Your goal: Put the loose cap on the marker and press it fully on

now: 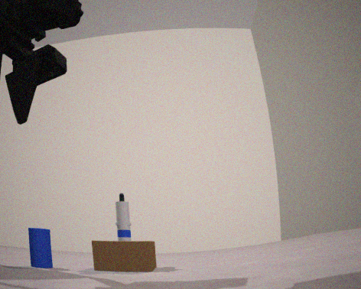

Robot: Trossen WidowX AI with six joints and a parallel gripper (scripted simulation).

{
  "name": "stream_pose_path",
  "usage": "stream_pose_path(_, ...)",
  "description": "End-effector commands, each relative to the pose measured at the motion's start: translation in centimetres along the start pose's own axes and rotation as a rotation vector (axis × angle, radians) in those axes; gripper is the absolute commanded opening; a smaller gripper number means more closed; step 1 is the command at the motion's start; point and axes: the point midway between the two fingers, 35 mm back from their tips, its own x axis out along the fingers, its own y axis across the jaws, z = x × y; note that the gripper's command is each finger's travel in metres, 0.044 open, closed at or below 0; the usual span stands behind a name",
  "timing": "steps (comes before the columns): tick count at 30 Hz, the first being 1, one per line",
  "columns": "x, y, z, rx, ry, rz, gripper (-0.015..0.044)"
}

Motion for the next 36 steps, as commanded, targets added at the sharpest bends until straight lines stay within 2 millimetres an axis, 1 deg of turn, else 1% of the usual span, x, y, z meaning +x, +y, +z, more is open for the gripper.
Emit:
stream_pose_path(1, 1.2, 3.7, -0.4, -0.281, 0.053, -0.004, 0.0245)
stream_pose_path(4, 2.4, 7.0, -1.1, -0.541, 0.102, -0.002, 0.0245)
stream_pose_path(7, 3.4, 10.0, -2.2, -0.803, 0.15, 0.001, 0.0245)
stream_pose_path(9, 3.8, 11.2, -2.8, -0.918, 0.17, 0.002, 0.0245)
stream_pose_path(15, 4.0, 11.0, -3.0, -0.933, 0.172, 0.002, 0.0245)
stream_pose_path(16, 4.6, 11.0, -3.0, -0.933, 0.172, 0.002, 0.0245)
stream_pose_path(18, 6.5, 10.8, -3.3, -0.933, 0.172, 0.002, 0.0245)
stream_pose_path(19, 7.0, 10.7, -3.4, -0.933, 0.172, 0.002, 0.0245)
stream_pose_path(22, 7.4, 10.7, -3.5, -0.933, 0.172, 0.002, 0.0245)
stream_pose_path(25, 8.6, 10.5, -3.7, -0.933, 0.172, 0.002, 0.0245)
stream_pose_path(36, 10.1, 10.4, -3.8, -0.933, 0.172, 0.002, 0.0245)
